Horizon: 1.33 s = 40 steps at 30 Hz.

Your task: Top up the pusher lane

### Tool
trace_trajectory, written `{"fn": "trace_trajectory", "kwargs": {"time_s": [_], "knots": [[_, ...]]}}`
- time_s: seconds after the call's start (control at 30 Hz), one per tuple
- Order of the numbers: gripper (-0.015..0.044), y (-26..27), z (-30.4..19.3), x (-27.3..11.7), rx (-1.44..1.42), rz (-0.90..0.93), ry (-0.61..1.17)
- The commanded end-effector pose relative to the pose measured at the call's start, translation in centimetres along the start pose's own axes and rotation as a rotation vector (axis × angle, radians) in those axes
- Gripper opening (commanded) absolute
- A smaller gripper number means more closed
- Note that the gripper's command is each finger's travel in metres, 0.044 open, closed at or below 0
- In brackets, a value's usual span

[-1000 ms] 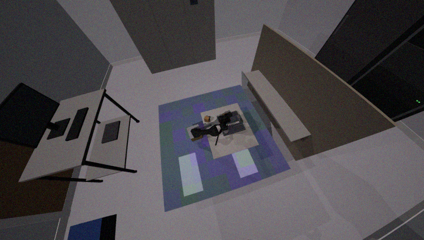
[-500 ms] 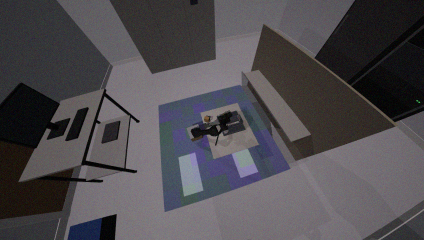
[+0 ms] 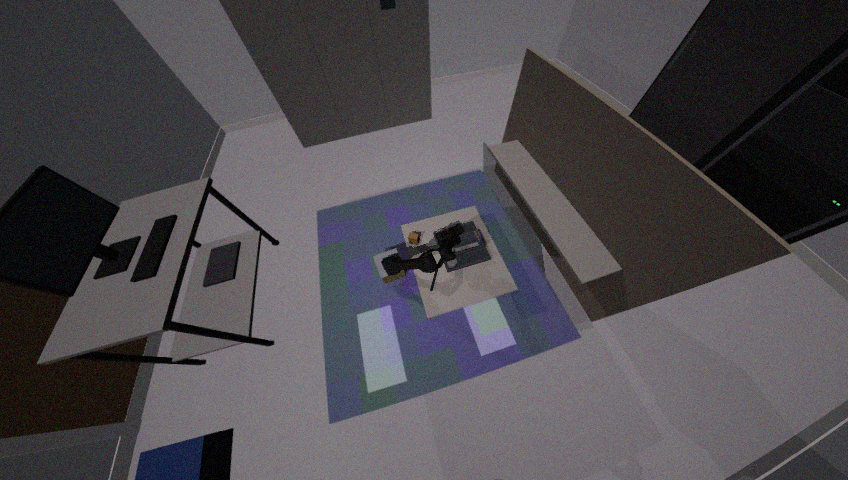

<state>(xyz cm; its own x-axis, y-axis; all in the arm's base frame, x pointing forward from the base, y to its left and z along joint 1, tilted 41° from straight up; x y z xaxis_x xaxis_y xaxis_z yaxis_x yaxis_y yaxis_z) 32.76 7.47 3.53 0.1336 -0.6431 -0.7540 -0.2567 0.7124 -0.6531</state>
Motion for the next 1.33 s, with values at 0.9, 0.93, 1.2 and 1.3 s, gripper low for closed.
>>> {"fn": "trace_trajectory", "kwargs": {"time_s": [0.9,0.93,1.2,1.3], "knots": [[0.027,0.2,-0.5,-2.0,0.004,0.0,0.001],[0.027,0.2,-0.7,-2.1,0.004,0.0,0.001],[0.027,0.9,-3.2,-2.1,0.003,0.001,0.002],[0.027,1.1,-4.2,-2.1,0.003,0.001,0.003]]}}
Point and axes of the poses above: the point midway between the two fingers, 35 mm back from their tips, its own x axis out along the fingers, its own y axis across the jaws, z = x × y, the point moved 10 cm from there along -x, back along the fingers, and after that the axes turned 12 degrees about -x, right-handed, at the moved point
